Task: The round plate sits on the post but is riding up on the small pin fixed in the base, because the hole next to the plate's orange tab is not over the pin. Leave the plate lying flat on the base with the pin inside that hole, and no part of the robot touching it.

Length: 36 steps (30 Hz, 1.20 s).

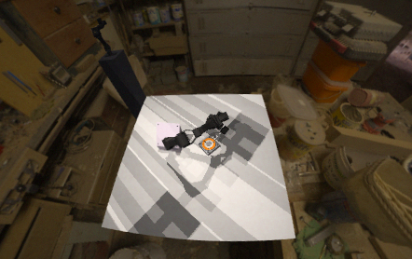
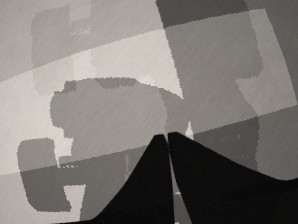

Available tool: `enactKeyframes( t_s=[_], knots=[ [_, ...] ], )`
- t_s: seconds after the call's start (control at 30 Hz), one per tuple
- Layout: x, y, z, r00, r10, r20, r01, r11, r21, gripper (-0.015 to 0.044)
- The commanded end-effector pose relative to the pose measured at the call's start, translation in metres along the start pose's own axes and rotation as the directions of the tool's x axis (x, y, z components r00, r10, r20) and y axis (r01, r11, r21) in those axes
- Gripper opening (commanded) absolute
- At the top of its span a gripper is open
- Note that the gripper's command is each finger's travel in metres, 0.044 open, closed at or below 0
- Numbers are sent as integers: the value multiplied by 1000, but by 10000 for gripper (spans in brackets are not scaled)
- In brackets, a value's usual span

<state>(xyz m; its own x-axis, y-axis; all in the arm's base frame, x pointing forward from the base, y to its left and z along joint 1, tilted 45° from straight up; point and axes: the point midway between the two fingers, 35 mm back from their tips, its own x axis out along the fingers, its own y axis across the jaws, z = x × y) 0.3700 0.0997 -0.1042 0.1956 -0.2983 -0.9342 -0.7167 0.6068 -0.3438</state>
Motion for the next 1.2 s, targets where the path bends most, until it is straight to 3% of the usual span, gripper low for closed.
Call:
enactKeyframes(
  t_s=[0.0,0.33,0.63,0.93,1.17],
  knots=[
    [-25,15,-57,980,-20,-200,79,953,292,0],
    [-77,23,-145,869,-118,-480,419,691,589,0],
    [-78,22,-149,866,-120,-485,427,683,592,0],
    [-41,16,-172,865,-122,-486,428,683,592,0],
    [-38,16,-173,865,-122,-486,429,683,591,0]
  ],
)
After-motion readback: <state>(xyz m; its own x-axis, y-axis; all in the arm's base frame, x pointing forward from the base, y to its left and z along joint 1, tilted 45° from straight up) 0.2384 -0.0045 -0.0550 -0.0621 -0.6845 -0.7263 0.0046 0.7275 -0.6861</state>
